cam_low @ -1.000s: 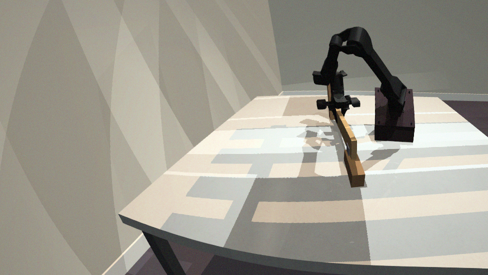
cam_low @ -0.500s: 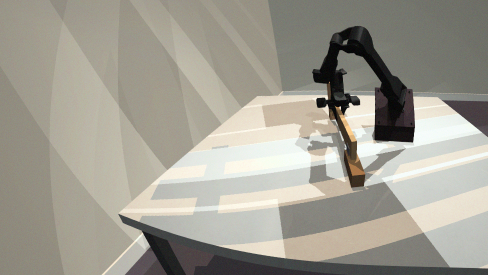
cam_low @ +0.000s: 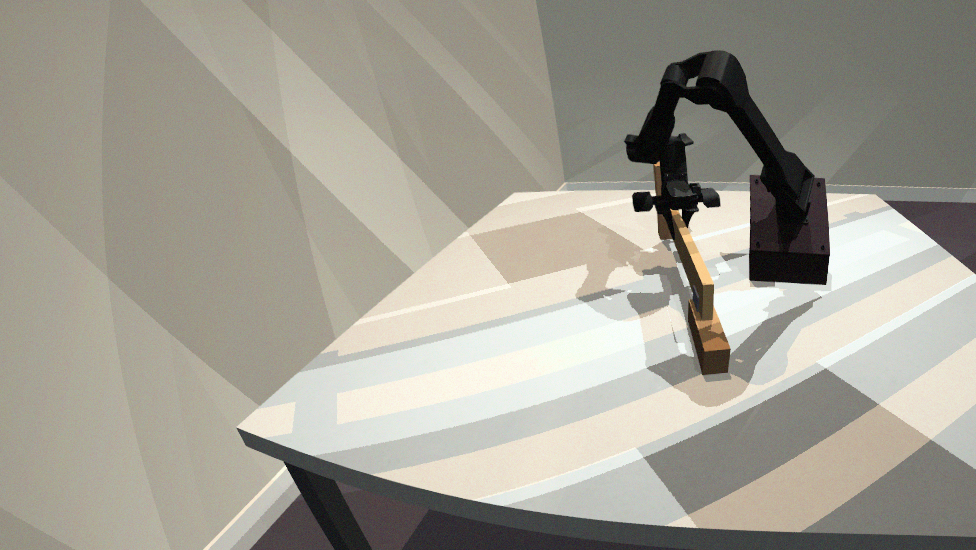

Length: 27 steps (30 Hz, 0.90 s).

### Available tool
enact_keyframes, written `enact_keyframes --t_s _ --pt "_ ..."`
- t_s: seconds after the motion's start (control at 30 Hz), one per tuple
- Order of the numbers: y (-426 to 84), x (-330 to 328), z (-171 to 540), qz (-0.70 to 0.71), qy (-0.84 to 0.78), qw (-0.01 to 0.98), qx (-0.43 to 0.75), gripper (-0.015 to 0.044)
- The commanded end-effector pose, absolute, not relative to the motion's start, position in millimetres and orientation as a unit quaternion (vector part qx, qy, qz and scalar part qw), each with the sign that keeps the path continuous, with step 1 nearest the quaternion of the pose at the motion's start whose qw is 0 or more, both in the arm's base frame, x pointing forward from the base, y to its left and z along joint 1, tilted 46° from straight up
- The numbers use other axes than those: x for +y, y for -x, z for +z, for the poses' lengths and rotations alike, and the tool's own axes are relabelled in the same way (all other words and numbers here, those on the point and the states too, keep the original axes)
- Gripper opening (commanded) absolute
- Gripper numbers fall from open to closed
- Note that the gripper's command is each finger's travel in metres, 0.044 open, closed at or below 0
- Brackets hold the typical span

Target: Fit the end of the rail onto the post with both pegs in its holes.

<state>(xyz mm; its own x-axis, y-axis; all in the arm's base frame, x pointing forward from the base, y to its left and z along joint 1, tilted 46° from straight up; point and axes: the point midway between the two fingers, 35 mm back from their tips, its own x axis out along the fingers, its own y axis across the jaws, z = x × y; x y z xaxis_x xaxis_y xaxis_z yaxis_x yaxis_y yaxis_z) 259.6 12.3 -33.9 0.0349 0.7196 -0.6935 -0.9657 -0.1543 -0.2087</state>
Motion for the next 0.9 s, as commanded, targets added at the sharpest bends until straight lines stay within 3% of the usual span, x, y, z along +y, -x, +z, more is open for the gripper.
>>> enact_keyframes --t_s 0.0,0.87 --pt "-261.7 7.4 -30.7 0.668 0.357 0.630 0.173 0.0000" --pt "-260.1 9.5 -33.3 0.668 0.357 0.630 0.173 0.0000"
